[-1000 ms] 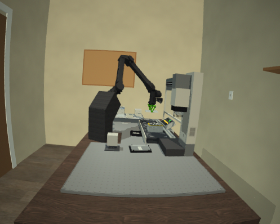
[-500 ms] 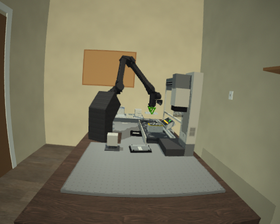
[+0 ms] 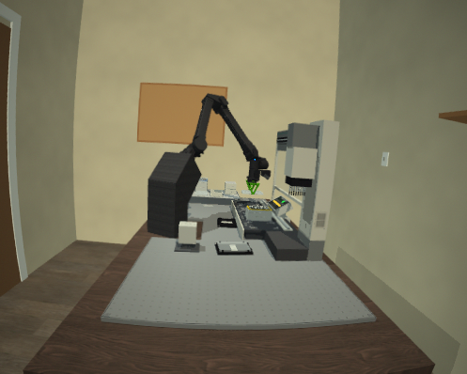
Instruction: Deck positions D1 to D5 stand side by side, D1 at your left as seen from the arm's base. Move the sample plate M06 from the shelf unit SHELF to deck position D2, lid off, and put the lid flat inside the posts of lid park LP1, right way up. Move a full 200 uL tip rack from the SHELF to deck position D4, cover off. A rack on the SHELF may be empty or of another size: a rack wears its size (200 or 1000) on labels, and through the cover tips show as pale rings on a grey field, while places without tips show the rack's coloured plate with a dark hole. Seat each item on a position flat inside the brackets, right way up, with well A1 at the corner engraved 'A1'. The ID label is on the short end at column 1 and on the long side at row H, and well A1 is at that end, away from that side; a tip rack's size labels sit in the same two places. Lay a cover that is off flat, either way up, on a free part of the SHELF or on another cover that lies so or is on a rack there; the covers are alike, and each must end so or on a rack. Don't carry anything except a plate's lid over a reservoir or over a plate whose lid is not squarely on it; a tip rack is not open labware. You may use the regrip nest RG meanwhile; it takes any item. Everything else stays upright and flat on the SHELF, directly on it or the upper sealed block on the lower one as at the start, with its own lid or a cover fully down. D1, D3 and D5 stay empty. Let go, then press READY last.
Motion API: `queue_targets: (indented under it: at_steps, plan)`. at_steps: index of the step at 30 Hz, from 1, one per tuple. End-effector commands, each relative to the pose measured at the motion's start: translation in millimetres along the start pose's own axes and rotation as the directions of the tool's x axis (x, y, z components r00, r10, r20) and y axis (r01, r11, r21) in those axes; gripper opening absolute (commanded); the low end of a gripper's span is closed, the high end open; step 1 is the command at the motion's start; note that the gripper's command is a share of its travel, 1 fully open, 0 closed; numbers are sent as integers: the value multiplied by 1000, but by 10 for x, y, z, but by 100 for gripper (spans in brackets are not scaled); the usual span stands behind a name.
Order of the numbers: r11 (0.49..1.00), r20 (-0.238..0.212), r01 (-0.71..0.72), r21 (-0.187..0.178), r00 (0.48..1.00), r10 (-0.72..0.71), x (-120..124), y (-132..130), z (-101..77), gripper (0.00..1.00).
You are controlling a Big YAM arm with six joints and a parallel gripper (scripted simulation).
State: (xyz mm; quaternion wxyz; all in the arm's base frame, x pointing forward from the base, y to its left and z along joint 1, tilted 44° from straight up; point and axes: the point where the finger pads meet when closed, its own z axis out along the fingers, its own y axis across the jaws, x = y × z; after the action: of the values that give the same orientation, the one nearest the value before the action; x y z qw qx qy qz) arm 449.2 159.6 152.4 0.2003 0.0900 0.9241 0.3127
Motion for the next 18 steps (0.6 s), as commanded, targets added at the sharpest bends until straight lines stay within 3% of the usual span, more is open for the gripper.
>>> queue_targets:
  at_steps: [1,12,14,15,18]
  plan:
    - [1000,12,0,-11,1000,0,-39,56,61,0]
    - [1000,21,5,-16,1000,-5,-88,100,228,0]
    - [1000,21,5,-16,1000,-5,-88,100,228,0]
    - [1000,51,0,-20,999,1,-190,87,135,0]
    - [1000,25,8,-20,1000,-7,-120,124,290,0]
